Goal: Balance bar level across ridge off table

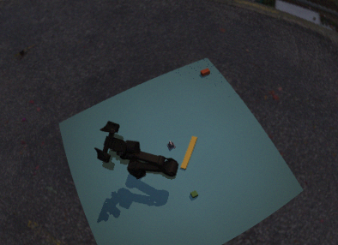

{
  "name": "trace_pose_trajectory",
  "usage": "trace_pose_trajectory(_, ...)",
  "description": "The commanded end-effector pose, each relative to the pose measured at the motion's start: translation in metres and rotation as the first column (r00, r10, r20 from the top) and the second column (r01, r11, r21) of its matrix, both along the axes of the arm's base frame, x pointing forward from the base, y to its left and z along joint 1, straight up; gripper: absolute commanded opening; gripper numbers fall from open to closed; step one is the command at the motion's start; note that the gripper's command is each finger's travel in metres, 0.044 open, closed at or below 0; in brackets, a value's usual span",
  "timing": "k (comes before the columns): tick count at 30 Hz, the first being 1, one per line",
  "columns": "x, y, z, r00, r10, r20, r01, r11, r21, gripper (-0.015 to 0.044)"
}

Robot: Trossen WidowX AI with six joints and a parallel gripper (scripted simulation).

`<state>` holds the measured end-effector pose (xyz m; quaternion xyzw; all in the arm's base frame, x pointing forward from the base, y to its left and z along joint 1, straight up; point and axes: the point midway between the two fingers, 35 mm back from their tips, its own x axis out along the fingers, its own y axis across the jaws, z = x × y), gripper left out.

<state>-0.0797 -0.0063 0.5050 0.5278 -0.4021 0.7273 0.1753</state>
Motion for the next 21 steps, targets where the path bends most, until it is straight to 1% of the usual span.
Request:
trace_pose_trajectory(1,-0.001,0.001,0.0,1.0,-0.003,0.002,0.003,1.0,-0.002,0.0374)
trace_pose_trajectory(3,-0.005,0.007,0.001,0.999,-0.028,0.017,0.028,0.999,-0.018,0.0321)
trace_pose_trajectory(4,-0.008,0.012,0.002,0.999,-0.046,0.029,0.047,0.998,-0.03,0.0315)
trace_pose_trajectory(13,-0.032,0.059,0.005,0.969,-0.204,0.137,0.222,0.966,-0.131,0.0315)
trace_pose_trajectory(21,-0.044,0.106,0.003,0.915,-0.327,0.237,0.377,0.901,-0.213,0.0315)
